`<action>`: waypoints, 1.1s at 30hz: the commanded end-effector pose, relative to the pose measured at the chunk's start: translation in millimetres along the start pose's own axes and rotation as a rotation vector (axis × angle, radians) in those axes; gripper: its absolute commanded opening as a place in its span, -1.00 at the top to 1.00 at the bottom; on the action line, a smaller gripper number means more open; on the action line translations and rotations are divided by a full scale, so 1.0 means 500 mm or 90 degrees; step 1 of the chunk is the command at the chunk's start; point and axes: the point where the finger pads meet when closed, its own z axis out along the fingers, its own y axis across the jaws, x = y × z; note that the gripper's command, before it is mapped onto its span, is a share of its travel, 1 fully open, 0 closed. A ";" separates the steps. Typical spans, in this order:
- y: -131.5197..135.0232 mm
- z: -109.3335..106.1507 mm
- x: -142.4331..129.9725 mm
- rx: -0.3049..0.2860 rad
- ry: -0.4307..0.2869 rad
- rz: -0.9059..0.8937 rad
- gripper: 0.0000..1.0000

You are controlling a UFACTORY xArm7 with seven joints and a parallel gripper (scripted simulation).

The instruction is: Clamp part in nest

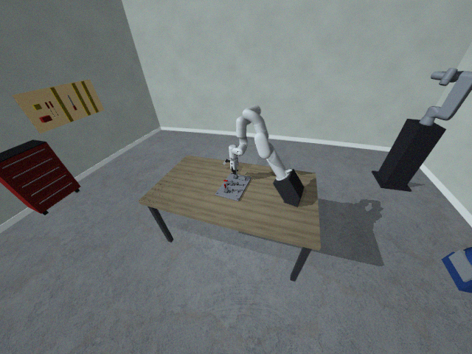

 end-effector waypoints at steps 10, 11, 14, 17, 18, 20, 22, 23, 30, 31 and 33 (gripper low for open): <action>0.000 -0.001 0.005 0.000 0.002 0.000 1.00; 0.000 -0.001 0.005 0.000 0.002 0.000 1.00; 0.000 -0.001 0.006 0.000 0.002 0.000 1.00; 0.000 -0.001 0.008 0.000 0.002 0.000 1.00; 0.000 -0.002 0.009 0.000 0.002 0.000 1.00; 0.000 -0.002 0.011 0.000 0.002 0.000 1.00; 0.000 -0.002 0.014 0.000 0.002 0.000 1.00; 0.000 -0.002 0.015 0.000 0.002 0.000 1.00; 0.000 -0.001 0.023 0.000 0.002 0.000 1.00; 0.000 -0.001 0.025 0.000 0.002 0.000 1.00; 0.000 -0.001 0.029 0.000 0.002 0.000 1.00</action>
